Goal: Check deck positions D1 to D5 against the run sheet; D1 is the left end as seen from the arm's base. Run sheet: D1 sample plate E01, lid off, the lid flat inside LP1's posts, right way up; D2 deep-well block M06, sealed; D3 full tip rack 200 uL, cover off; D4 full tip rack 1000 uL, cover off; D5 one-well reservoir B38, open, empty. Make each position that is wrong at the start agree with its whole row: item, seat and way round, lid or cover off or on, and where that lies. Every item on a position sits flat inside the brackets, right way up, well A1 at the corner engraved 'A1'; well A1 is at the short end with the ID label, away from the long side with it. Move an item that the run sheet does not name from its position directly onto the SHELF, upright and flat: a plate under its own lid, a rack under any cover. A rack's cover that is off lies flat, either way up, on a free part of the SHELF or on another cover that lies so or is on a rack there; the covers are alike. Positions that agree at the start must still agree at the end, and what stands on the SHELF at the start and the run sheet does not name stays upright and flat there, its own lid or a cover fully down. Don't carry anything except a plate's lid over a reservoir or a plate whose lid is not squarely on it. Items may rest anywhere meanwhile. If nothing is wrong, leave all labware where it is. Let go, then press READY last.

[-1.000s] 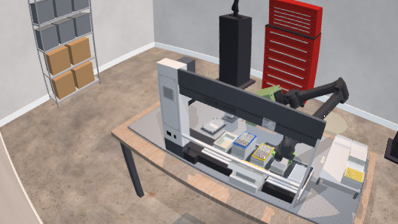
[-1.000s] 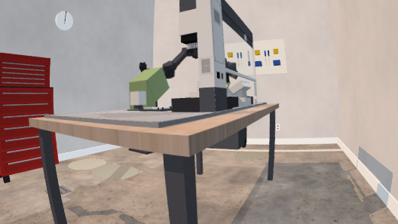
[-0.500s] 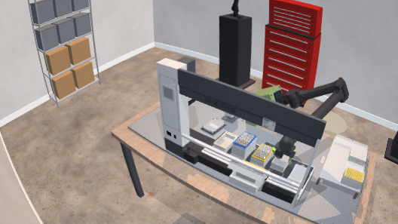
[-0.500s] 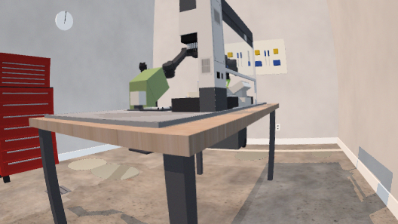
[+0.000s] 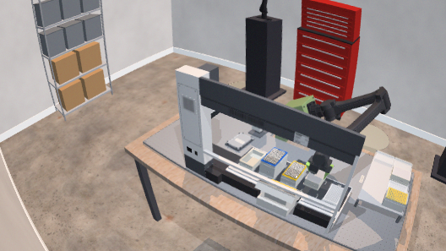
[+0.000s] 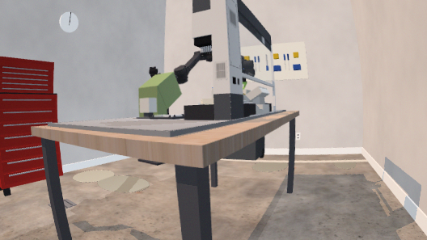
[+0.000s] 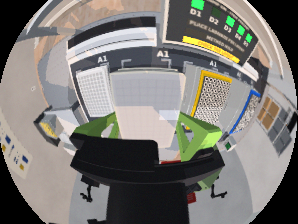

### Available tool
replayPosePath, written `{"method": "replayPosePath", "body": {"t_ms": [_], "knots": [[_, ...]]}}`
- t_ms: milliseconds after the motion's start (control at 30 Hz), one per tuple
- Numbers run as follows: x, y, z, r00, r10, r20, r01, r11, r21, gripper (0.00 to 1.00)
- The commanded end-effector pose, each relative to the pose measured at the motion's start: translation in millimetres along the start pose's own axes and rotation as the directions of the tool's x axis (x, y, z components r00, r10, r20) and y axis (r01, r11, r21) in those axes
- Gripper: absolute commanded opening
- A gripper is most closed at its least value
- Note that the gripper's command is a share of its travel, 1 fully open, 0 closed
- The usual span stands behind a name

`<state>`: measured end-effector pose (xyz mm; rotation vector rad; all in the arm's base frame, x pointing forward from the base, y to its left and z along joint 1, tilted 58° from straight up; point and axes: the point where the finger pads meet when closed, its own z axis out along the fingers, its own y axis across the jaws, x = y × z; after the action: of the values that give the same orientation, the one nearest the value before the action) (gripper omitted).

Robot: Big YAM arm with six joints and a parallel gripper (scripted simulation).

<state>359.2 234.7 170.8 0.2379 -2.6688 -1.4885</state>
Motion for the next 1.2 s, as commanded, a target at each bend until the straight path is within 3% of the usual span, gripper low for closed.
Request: {"method": "replayPosePath", "body": {"t_ms": [0,1167], "knots": [[-14.6,12.3,-32.2,0.997,-0.046,0.063,0.046,0.999,-0.004,0.0],[-12.6,9.8,-83.8,0.997,-0.044,0.062,0.043,0.999,0.005,0.0]]}}
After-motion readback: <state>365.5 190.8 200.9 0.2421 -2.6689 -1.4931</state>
